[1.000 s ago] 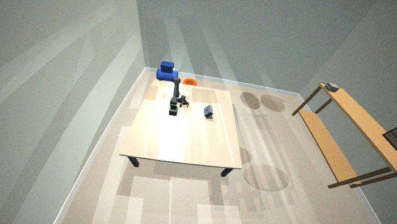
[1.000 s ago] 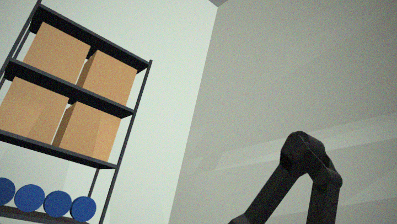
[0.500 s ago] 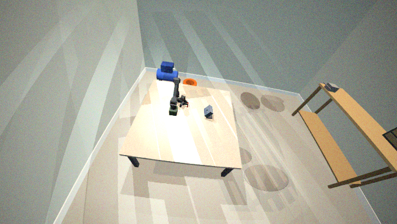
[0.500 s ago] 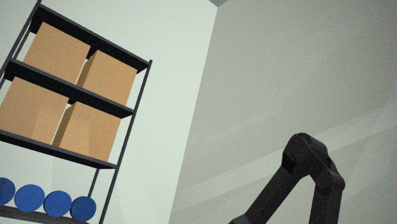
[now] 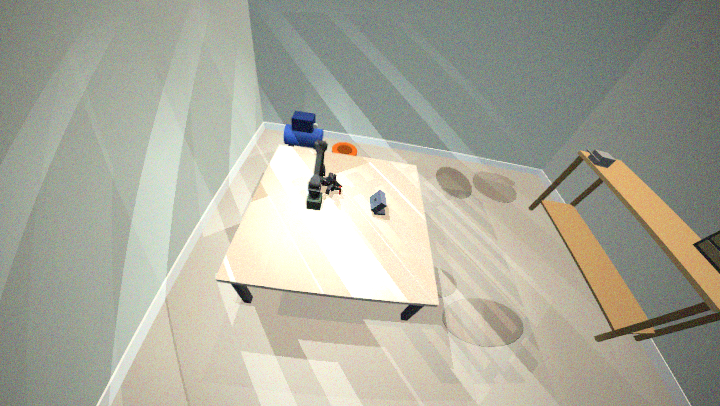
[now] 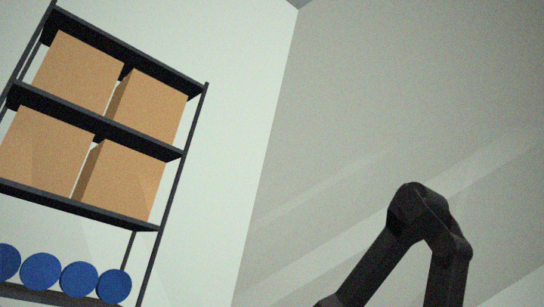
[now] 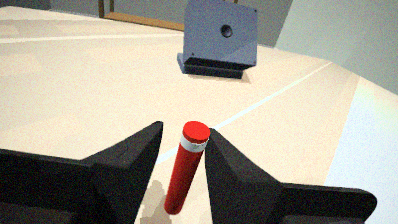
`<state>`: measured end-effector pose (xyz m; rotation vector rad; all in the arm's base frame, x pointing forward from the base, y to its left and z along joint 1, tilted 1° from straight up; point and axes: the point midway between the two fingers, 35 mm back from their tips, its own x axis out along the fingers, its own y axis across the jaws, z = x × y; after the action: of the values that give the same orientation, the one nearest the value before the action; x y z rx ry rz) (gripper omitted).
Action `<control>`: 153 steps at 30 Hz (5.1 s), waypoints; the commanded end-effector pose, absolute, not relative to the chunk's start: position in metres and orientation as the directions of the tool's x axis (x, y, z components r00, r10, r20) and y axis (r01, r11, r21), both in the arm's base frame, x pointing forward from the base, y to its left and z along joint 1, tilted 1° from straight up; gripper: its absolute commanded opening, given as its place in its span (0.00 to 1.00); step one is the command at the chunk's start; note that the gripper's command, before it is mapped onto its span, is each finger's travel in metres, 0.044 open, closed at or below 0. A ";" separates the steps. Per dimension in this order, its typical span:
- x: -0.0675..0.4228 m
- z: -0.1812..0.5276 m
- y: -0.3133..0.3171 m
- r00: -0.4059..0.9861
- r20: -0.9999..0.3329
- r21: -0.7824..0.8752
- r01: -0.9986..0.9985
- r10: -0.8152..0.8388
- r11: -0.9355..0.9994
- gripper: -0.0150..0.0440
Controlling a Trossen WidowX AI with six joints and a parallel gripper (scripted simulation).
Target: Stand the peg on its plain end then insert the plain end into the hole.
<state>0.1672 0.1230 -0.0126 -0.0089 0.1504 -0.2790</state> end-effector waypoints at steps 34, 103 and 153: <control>0.167 -0.013 0.123 0.950 -0.147 -0.030 0.274 -0.275 0.961 0.83; 0.165 0.070 0.084 0.193 -0.868 -0.331 0.461 -0.458 0.823 1.00; 0.194 0.031 0.116 0.019 -1.000 0.002 0.309 -0.004 0.951 1.00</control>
<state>0.1941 0.1157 0.0357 0.2447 1.5347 -0.2514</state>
